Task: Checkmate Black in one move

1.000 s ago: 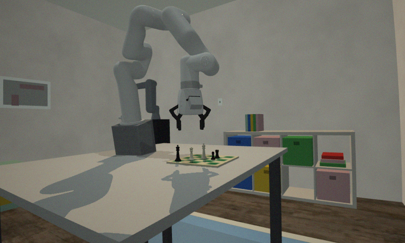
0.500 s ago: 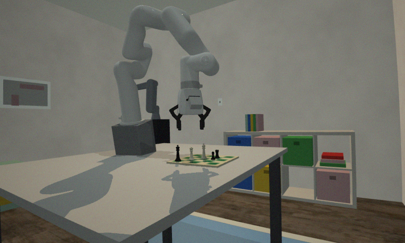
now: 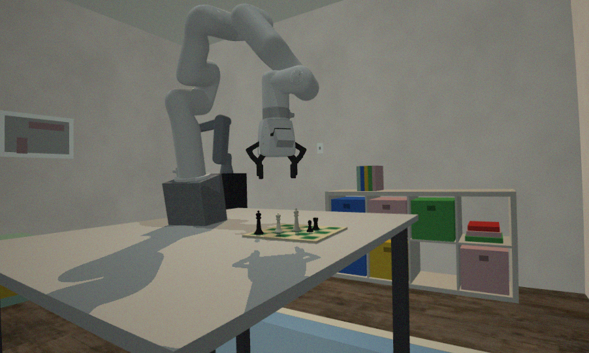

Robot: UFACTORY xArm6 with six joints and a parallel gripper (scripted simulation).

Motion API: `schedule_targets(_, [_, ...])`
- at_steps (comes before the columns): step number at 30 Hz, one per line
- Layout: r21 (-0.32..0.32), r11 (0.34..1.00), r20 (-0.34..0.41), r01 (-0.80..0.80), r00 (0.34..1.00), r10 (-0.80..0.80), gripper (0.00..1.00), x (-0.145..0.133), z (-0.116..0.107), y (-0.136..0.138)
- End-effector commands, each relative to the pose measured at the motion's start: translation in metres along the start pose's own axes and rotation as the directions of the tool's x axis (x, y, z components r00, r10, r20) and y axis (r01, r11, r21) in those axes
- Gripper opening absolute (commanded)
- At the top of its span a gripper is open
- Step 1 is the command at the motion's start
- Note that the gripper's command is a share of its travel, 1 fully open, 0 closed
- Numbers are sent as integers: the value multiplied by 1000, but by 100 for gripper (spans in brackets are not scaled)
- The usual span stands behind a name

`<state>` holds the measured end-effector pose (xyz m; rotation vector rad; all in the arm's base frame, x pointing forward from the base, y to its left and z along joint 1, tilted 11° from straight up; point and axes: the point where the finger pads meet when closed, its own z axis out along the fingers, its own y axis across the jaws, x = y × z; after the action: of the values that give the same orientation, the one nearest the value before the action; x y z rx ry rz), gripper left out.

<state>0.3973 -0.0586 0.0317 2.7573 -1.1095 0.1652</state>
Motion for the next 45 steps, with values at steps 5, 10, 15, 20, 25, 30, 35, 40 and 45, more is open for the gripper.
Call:
schedule_targets(5, [2,1000,-2,0,1000,0,100,1,-28,-1])
schedule_targets(10, [2,1000,-2,0,1000,0,100,1,-34,-1])
schedule_targets(15, [2,1000,-2,0,1000,0,100,1,-36,-1])
schedule_targets(20, [2,1000,-2,0,1000,0,100,1,-36,-1])
schedule_targets(25, [2,1000,-2,0,1000,0,100,1,-36,-1])
schedule_targets(30, [2,1000,-2,0,1000,0,100,1,-36,-1])
schedule_targets(35, [2,1000,-2,0,1000,0,100,1,-36,-1])
schedule_targets(40, [2,1000,-2,0,1000,0,100,1,-36,-1])
schedule_targets(45, [2,1000,-2,0,1000,0,100,1,-36,-1])
